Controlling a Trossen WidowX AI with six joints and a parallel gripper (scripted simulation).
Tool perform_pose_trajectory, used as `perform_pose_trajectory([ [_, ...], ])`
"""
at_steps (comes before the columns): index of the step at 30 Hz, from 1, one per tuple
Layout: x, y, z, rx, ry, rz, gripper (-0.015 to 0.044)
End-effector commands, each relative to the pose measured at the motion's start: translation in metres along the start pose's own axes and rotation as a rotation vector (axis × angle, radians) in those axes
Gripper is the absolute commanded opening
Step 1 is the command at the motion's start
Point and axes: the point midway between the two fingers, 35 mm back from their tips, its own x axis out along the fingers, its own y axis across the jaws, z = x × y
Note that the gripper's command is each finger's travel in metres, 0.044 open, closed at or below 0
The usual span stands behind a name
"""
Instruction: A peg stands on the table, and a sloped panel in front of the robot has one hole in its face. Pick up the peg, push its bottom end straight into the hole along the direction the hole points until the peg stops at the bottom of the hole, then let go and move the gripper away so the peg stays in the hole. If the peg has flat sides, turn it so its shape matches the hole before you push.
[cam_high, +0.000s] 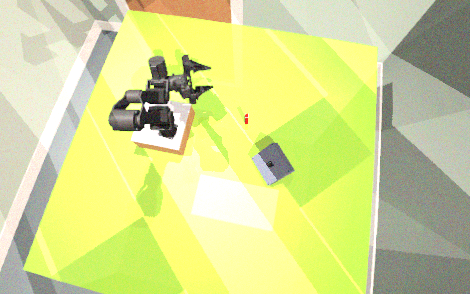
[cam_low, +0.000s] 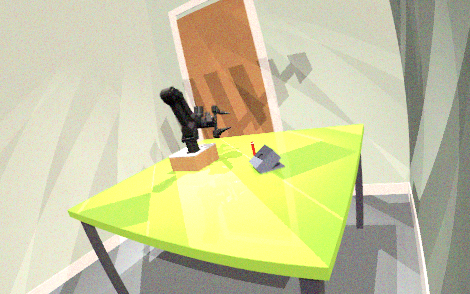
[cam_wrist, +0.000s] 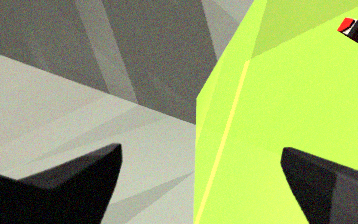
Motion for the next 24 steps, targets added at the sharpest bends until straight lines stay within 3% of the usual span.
perform_pose_trajectory([
  [1,0.000,0.000,0.000,-0.001,0.000,-0.001,0.0426],
  [24,0.051,-0.001,-0.017,-0.141,0.033,-0.219,0.0440],
])
